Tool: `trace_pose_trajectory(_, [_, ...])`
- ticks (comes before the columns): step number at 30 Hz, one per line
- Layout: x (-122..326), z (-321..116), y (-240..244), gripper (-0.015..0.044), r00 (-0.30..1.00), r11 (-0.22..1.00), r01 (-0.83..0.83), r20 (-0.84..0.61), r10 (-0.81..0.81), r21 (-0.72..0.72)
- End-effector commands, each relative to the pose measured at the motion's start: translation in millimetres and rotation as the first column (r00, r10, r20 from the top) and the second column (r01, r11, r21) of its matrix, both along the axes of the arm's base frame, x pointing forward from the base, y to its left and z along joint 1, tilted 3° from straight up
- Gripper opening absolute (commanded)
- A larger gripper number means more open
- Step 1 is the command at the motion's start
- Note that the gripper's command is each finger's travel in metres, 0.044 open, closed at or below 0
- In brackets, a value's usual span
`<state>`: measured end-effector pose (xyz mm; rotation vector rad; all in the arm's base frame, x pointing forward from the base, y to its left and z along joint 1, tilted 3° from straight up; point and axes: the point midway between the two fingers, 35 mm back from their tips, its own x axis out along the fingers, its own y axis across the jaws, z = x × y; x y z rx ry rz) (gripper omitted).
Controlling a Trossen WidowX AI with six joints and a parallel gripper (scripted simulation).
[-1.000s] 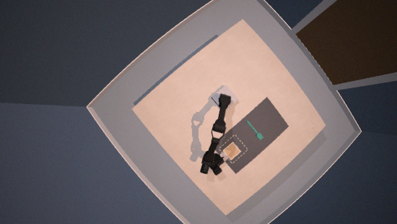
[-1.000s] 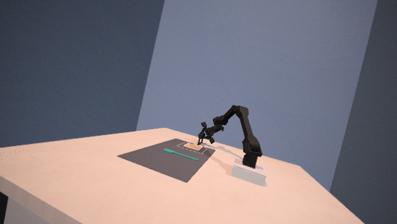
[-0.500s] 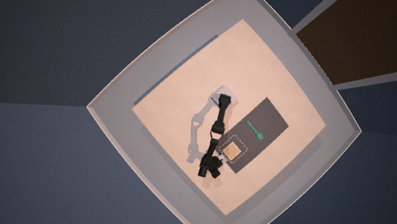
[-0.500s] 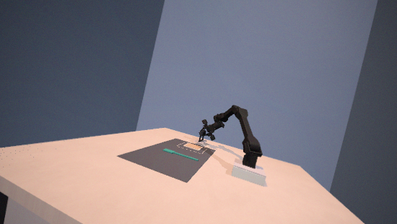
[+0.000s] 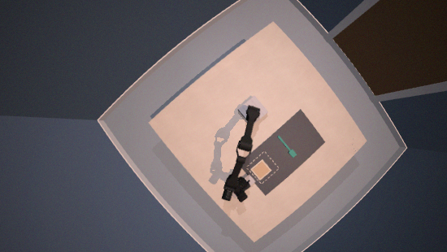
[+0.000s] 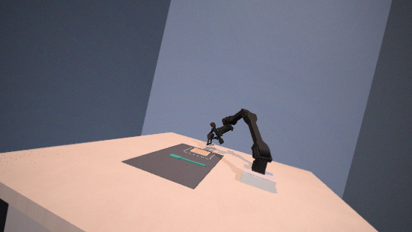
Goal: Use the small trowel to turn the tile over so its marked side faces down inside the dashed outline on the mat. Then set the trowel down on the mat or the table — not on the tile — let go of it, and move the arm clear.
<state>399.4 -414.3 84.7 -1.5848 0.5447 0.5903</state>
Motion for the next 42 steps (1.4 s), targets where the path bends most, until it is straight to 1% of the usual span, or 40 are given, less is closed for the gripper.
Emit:
trace_pose_trajectory(1, [16,5,19,0.0000,0.999,0.999,-0.049,0.014,0.049,0.002])
trace_pose_trajectory(10, [54,1,85,0.0000,0.983,0.983,-0.183,0.007,0.183,0.032])
trace_pose_trajectory(22, [88,-2,177,0.0000,0.935,0.933,-0.355,-0.006,0.356,0.051])
trace_pose_trajectory(32, [105,-5,257,0.0000,0.862,0.862,-0.505,-0.011,0.506,0.052])
trace_pose_trajectory(42, [108,-9,337,0.0000,0.762,0.762,-0.646,-0.012,0.647,0.053])
